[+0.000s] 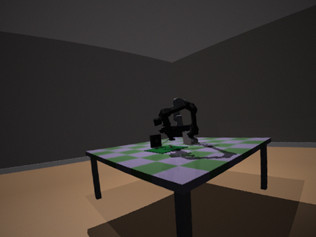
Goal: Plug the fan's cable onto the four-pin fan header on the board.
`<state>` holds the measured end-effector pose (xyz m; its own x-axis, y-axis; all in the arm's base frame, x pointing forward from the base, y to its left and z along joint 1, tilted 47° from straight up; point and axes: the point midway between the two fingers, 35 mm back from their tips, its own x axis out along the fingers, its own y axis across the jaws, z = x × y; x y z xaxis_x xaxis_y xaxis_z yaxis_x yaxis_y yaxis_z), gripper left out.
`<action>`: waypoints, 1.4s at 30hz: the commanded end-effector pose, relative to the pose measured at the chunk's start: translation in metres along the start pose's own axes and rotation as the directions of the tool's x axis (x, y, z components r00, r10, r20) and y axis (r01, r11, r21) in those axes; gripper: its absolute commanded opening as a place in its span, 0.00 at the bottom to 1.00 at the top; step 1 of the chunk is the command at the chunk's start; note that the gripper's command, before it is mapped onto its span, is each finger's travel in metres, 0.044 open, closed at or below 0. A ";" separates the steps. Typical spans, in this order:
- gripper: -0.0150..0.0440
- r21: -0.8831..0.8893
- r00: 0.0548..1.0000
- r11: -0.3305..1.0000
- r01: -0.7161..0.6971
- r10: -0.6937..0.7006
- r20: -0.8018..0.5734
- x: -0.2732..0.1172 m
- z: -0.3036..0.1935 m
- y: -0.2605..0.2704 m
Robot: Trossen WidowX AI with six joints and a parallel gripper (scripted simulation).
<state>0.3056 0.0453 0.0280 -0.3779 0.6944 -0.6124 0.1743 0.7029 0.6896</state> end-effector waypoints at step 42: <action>0.25 0.712 0.959 0.701 -0.045 -0.168 0.226 0.007 0.025 -0.002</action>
<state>0.3281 0.0500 0.0151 -0.1793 0.6153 -0.7677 0.7925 0.5527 0.2579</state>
